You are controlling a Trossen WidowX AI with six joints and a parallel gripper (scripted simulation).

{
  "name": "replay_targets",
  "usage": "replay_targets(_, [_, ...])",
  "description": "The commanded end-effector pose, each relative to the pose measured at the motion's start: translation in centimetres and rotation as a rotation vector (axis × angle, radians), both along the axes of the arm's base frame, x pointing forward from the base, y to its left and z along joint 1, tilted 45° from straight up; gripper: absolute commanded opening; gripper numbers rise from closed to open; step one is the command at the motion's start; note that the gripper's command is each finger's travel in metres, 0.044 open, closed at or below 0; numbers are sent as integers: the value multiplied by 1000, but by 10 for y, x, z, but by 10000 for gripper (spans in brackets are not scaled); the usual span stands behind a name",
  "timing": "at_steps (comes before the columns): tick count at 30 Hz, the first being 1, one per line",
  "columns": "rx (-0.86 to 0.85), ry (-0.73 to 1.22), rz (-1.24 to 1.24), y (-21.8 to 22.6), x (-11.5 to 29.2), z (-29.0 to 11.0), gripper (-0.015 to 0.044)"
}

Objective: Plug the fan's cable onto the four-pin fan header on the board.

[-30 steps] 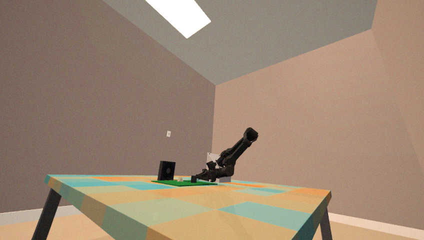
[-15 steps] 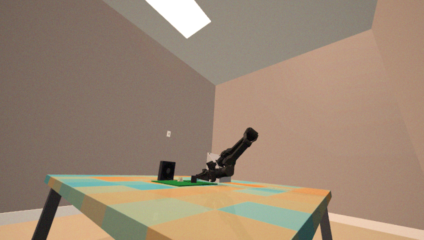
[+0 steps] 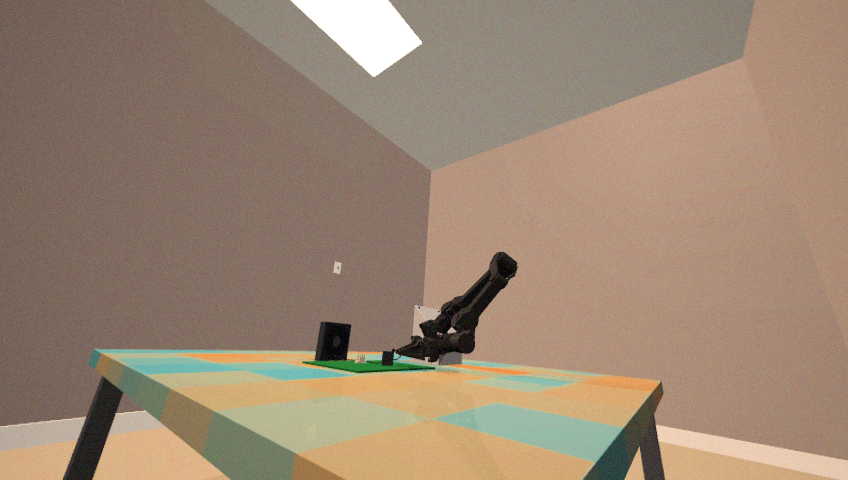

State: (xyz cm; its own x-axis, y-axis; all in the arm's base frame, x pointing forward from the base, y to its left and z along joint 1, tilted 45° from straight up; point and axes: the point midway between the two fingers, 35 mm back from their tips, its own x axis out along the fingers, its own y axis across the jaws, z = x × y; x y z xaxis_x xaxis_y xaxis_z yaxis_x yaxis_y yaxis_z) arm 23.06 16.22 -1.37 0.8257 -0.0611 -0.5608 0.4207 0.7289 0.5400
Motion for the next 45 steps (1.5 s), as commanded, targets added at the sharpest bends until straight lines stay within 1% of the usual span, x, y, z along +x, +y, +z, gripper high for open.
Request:
replay_targets(1, [11, -6, -5, 0, -7, 12, 140])
replay_targets(25, [10, -16, -1, -24, -54, 64, 140])
replay_targets(28, [-14, 11, 4, -25, -53, 62, 219])
replay_targets(36, [-125, 160, 39, -31, -48, 51, 429])
replay_targets(37, [-137, 179, 44, -31, -48, 49, 440])
replay_targets(45, [-215, 333, 91, -38, -45, 40, 440])
